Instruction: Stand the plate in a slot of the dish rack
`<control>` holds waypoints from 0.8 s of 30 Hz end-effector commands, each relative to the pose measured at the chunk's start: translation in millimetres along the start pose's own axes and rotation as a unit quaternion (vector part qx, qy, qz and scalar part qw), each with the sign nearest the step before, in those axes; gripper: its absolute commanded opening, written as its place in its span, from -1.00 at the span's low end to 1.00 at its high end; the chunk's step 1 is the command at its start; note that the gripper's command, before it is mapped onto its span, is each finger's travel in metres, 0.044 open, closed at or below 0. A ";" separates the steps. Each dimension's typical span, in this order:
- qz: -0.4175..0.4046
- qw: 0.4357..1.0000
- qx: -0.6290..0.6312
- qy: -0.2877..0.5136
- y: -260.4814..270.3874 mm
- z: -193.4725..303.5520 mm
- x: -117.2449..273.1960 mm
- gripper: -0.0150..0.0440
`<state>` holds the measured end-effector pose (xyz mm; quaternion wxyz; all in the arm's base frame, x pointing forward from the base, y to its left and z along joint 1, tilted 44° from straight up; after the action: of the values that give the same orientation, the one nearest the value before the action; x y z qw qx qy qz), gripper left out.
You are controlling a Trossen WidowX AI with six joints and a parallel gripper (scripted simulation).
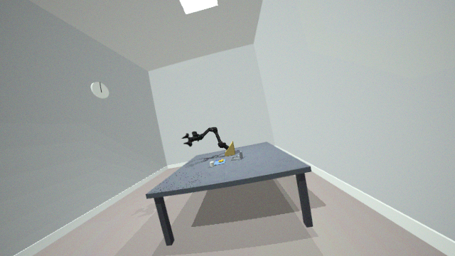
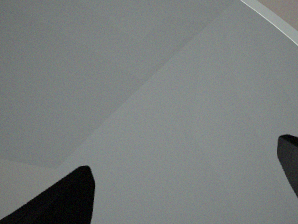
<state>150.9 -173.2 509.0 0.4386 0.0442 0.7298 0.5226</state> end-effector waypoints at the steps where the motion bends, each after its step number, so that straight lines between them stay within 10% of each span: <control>1: 0.039 0.999 0.006 -0.003 -22.0 3.4 -5.6 0.86; 24: 0.192 0.981 0.030 0.025 -111.4 41.6 -13.9 0.86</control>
<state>223.8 -199.4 436.2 0.3269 0.1674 0.7321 0.5737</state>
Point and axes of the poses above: the point midway between the two fingers, 35 mm back from their tips, its own x axis back along the fingers, its own y axis across the jaws, z = x × y, the point moved 5 cm from there along x, back along the fingers, and after that the axes turned 6 degrees about x, right-handed, at the moved point
